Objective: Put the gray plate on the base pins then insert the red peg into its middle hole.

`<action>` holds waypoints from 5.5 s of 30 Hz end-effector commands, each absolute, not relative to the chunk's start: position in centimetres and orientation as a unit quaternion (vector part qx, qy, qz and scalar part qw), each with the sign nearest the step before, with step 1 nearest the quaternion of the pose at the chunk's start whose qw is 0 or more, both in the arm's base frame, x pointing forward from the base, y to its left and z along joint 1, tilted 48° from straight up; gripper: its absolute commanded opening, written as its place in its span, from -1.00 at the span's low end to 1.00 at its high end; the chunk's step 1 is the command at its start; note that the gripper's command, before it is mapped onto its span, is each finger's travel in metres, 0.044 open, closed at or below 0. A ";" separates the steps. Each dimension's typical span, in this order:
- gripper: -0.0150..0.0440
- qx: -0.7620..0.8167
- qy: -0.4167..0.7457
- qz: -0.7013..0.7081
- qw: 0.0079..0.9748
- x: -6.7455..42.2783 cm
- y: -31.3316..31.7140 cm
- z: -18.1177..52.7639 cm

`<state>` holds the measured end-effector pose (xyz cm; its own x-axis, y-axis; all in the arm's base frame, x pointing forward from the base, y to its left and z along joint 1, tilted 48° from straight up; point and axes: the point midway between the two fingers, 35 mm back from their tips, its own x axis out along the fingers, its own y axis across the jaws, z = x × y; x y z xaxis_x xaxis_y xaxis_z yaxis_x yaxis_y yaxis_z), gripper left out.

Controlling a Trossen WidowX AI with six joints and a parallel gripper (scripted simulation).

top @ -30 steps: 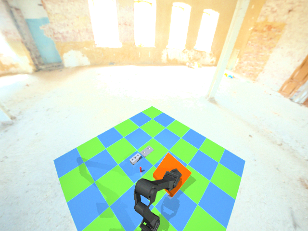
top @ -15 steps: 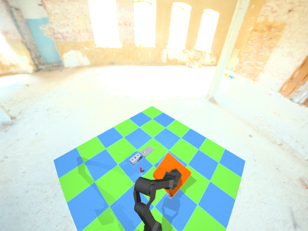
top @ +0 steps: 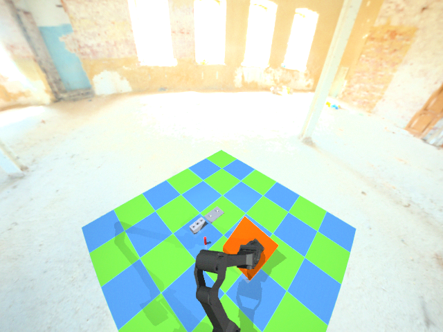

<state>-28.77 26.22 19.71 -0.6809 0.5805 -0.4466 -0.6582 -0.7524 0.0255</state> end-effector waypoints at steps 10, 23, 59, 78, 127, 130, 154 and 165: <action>1.00 -0.575 -0.478 0.658 0.087 -25.6 21.5 19.6; 1.00 -0.632 -0.660 0.378 -0.153 -23.0 19.4 20.9; 1.00 -0.684 -0.630 0.301 -0.212 -18.3 21.6 20.7; 1.00 -0.700 -0.031 0.615 0.362 0.4 31.6 18.2; 1.00 0.616 0.700 -0.203 0.299 33.1 11.4 7.2; 1.00 0.616 0.700 -0.203 0.299 33.1 11.4 7.2; 1.00 0.616 0.700 -0.202 0.298 32.8 14.8 4.2; 1.00 0.616 0.700 -0.203 0.299 32.8 15.8 3.2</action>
<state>33.05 15.28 3.84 -0.0547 0.7406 -0.6697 0.9829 0.1579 0.0943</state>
